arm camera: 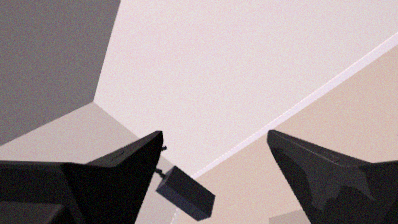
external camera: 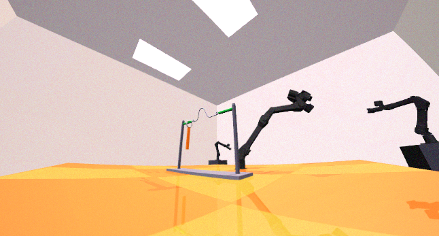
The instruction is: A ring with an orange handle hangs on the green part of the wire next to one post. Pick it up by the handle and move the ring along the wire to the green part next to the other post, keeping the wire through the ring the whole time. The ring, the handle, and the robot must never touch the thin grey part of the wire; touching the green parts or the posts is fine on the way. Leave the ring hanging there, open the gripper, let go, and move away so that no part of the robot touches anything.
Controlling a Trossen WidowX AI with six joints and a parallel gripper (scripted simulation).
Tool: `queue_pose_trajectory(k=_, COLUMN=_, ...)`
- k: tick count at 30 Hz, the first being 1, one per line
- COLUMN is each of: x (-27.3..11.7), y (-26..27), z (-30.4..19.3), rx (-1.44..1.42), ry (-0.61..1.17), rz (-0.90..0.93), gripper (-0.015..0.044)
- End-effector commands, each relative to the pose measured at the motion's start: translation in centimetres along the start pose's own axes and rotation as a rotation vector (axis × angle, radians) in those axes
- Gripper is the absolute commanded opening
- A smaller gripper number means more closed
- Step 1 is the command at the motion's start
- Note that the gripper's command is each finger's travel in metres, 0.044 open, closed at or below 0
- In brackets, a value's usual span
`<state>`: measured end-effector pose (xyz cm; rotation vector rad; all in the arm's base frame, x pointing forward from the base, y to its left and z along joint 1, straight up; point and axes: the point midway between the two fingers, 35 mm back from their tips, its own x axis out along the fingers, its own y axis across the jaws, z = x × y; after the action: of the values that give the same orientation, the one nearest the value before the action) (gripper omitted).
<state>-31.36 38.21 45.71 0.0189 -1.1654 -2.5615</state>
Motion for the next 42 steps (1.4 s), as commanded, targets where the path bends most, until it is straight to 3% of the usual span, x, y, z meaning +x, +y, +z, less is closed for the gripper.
queue_pose_trajectory(k=1, x=-0.1, y=0.0, z=0.1, rx=-0.001, ry=-0.002, rz=-0.001, gripper=0.0374)
queue_pose_trajectory(k=9, x=-6.6, y=0.3, z=2.6, rx=-0.083, ry=-0.136, rz=-0.095, gripper=0.0164)
queue_pose_trajectory(k=26, x=-24.7, y=2.1, z=4.3, rx=-0.336, ry=-0.473, rz=-0.414, gripper=0.0160)
queue_pose_trajectory(k=42, x=-40.5, y=7.7, z=0.6, rx=-0.572, ry=-0.736, rz=-0.806, gripper=0.0160)
